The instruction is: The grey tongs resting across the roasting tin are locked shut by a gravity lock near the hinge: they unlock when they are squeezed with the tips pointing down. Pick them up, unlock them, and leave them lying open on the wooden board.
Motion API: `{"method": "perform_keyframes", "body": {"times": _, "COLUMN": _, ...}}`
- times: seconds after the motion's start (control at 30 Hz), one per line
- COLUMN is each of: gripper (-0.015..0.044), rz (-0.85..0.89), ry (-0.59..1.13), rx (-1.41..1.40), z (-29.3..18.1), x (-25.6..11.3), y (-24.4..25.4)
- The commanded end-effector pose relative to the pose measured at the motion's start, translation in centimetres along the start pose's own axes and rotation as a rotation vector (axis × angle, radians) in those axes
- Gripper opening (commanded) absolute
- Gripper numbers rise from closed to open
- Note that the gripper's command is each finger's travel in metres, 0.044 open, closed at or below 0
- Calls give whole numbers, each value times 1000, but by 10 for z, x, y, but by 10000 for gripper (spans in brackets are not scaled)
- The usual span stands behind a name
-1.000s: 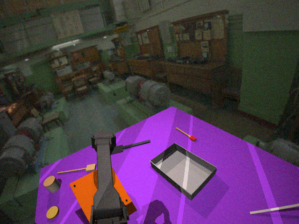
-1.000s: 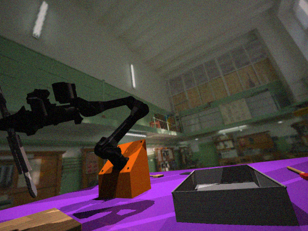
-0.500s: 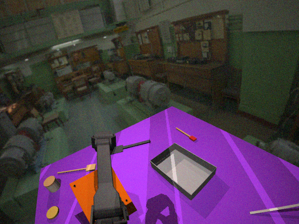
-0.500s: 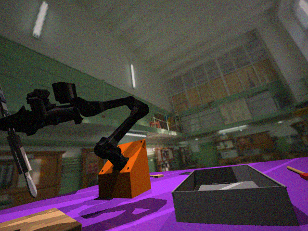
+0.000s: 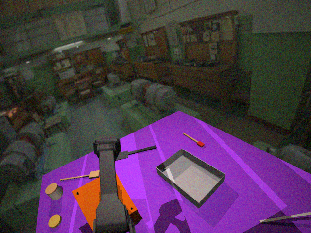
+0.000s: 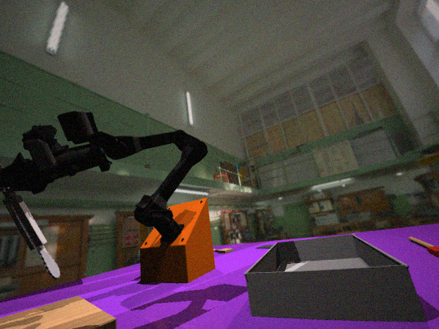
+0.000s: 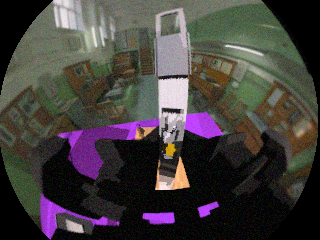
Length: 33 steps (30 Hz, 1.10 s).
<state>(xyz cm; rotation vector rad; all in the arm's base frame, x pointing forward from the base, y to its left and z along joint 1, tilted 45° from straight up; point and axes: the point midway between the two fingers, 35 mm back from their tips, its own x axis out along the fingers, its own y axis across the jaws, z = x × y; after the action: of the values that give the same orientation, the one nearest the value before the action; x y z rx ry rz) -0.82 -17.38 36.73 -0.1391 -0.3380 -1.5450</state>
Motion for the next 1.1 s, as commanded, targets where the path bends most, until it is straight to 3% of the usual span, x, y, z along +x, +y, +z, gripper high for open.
{"method": "perform_keyframes", "body": {"times": 0.0, "gripper": -150, "rz": -7, "ry": 51, "rx": -13, "z": -1, "x": 7, "y": -1}}
{"method": "perform_keyframes", "body": {"times": 1.07, "gripper": -150, "rz": -13, "ry": 609, "rx": -11, "z": -27, "x": 45, "y": -1}}
